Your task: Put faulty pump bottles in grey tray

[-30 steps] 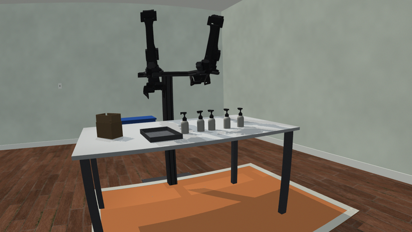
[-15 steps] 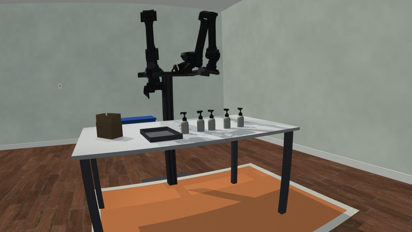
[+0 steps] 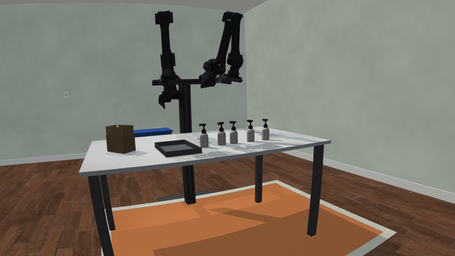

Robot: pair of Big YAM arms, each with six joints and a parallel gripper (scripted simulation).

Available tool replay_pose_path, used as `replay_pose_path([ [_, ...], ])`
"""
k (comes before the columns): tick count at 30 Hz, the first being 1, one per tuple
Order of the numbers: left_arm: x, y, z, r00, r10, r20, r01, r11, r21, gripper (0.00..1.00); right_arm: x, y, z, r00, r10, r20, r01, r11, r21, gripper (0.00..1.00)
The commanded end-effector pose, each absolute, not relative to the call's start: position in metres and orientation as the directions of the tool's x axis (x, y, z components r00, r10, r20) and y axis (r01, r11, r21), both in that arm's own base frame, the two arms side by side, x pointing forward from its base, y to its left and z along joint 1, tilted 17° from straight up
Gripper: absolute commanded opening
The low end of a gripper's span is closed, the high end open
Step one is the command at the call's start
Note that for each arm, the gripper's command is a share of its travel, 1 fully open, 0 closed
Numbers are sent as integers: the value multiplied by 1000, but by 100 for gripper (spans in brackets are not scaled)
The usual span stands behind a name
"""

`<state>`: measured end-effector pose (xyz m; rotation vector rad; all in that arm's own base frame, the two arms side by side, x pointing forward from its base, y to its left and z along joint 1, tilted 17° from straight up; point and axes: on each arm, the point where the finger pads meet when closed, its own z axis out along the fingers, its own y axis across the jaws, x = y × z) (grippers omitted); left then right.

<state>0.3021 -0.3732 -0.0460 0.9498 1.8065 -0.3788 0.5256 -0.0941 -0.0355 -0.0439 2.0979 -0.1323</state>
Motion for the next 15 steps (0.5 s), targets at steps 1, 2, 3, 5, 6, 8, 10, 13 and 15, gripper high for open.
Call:
replay_pose_path([
  [1, 319, -373, -39, -283, 381, -880, 713, 698, 72, 0, 529, -93, -27, -484, -101, -869, 16, 992, -124, 100],
  [2, 323, -367, -46, -343, 380, -859, 690, 722, 44, 0, 529, -93, -27, -484, -101, -869, 16, 992, -124, 100],
  [3, 328, -358, -52, -400, 381, -833, 661, 750, 26, 0, 529, -93, -27, -484, -101, -869, 16, 992, -124, 100],
  [5, 335, -342, -61, -490, 379, -785, 607, 795, 5, 0, 529, -93, -27, -484, -101, -869, 16, 992, -124, 100],
  [6, 338, -335, -65, -527, 375, -763, 582, 813, -2, 0, 529, -93, -27, -484, -101, -869, 16, 992, -124, 100],
  [8, 342, -321, -71, -598, 361, -716, 529, 848, -15, 0, 529, -93, -27, -484, -101, -869, 16, 992, -124, 100],
  [10, 344, -306, -76, -665, 338, -666, 470, 882, -22, 0, 529, -93, -27, -484, -101, -869, 16, 992, -124, 100],
  [13, 346, -282, -82, -756, 292, -587, 375, 927, -21, 0, 529, -93, -27, -484, -101, -869, 16, 992, -124, 100],
  [15, 345, -265, -84, -808, 252, -532, 306, 952, -14, 0, 529, -93, -27, -484, -101, -869, 16, 992, -124, 100],
])
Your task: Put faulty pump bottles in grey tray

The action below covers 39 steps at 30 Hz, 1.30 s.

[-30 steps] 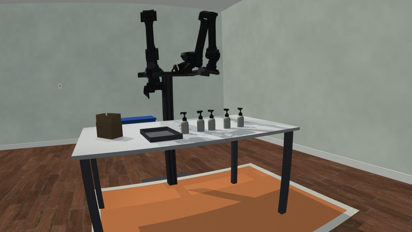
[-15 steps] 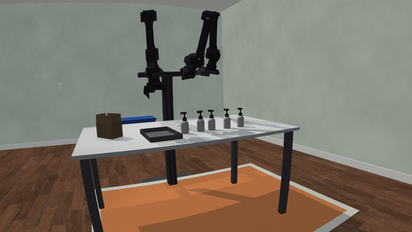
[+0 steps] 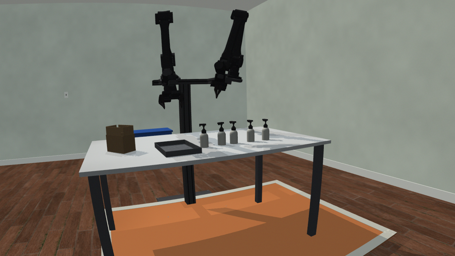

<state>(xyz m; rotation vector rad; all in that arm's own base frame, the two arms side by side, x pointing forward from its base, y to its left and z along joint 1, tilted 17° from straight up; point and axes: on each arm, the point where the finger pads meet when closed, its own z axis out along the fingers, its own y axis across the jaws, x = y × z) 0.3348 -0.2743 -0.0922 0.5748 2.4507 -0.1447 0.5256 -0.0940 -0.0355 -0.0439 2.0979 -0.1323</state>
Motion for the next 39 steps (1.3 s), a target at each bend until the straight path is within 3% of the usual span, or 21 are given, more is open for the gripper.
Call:
replay_pose_path([
  [1, 345, -256, -84, -832, 230, -505, 271, 963, -7, 0, 529, -93, -27, -484, -101, -869, 16, 992, -124, 100],
  [7, 339, -221, -82, -909, 133, -396, 129, 991, 37, 0, 529, -93, -27, -484, -101, -869, 16, 992, -124, 100],
  [16, 331, -186, -70, -955, 41, -294, 9, 994, 111, 0, 510, -24, -37, -687, -25, -726, 28, 998, -61, 0],
  [29, 331, -183, -70, -957, 56, -285, 21, 992, 124, 0, 465, 77, -71, -934, -23, -356, 21, 993, -120, 0],
  [39, 331, -183, -70, -957, 56, -285, 21, 992, 124, 0, 457, 100, -75, -966, -54, -254, -20, 991, -135, 0],
])
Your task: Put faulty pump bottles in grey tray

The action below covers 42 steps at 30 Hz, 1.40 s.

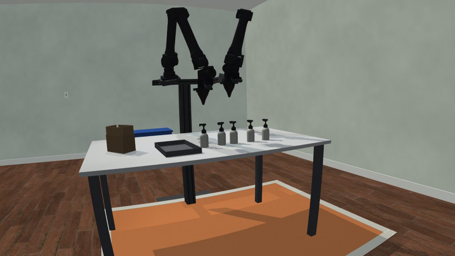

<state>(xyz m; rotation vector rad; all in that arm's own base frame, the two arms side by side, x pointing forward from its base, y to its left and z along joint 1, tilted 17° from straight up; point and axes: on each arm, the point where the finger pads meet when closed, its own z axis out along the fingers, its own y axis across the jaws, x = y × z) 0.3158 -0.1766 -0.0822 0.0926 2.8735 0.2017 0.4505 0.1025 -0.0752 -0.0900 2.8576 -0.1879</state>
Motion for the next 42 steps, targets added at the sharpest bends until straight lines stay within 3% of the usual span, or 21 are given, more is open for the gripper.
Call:
replay_pose_path([
  [1, 331, -183, -70, -957, 56, -285, 21, 992, 124, 0, 458, 100, -74, -965, -56, -257, -22, 991, -135, 0],
  [26, 323, -181, -77, -961, 68, -269, 32, 991, 133, 0, 487, 89, -162, -960, -65, -274, -30, 991, -133, 0],
  [42, 323, -181, -77, -961, 68, -269, 32, 991, 133, 0, 498, 88, -153, -958, -58, -279, -22, 991, -132, 0],
])
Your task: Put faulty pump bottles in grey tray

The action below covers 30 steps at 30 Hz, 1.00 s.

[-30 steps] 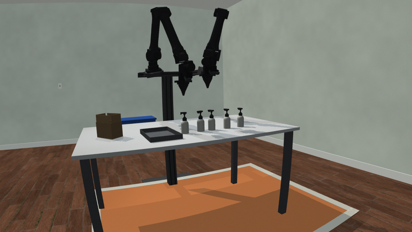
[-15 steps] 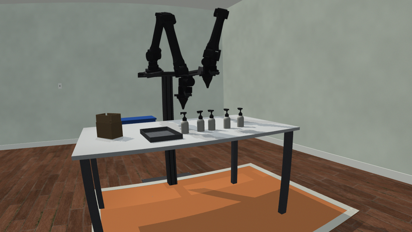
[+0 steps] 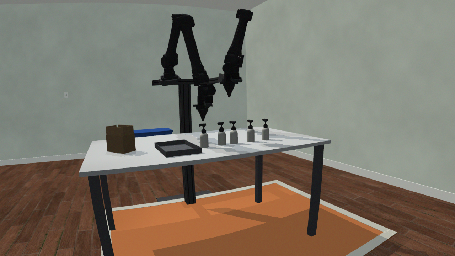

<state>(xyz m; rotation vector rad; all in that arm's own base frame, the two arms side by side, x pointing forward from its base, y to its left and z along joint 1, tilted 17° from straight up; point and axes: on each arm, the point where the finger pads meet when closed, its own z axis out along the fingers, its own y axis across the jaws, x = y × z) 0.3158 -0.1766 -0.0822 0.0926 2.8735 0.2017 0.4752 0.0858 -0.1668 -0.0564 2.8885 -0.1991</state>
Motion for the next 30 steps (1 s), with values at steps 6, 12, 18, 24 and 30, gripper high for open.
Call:
replay_pose_path([
  [6, 323, -181, -77, -961, 68, -269, 32, 991, 133, 0, 500, 82, -179, -962, -53, -269, -17, 991, -133, 0],
  [12, 323, -181, -77, -961, 68, -269, 32, 991, 133, 0, 503, 81, -195, -962, -55, -269, -20, 991, -133, 0],
  [18, 323, -181, -77, -961, 68, -269, 32, 991, 133, 0, 503, 85, -195, -961, -57, -270, -22, 991, -132, 0],
  [24, 323, -181, -77, -961, 68, -269, 32, 991, 133, 0, 502, 86, -187, -961, -55, -273, -19, 991, -132, 0],
  [30, 323, -181, -77, -961, 68, -269, 32, 991, 133, 0, 480, 93, -172, -966, -59, -251, -25, 990, -136, 1],
])
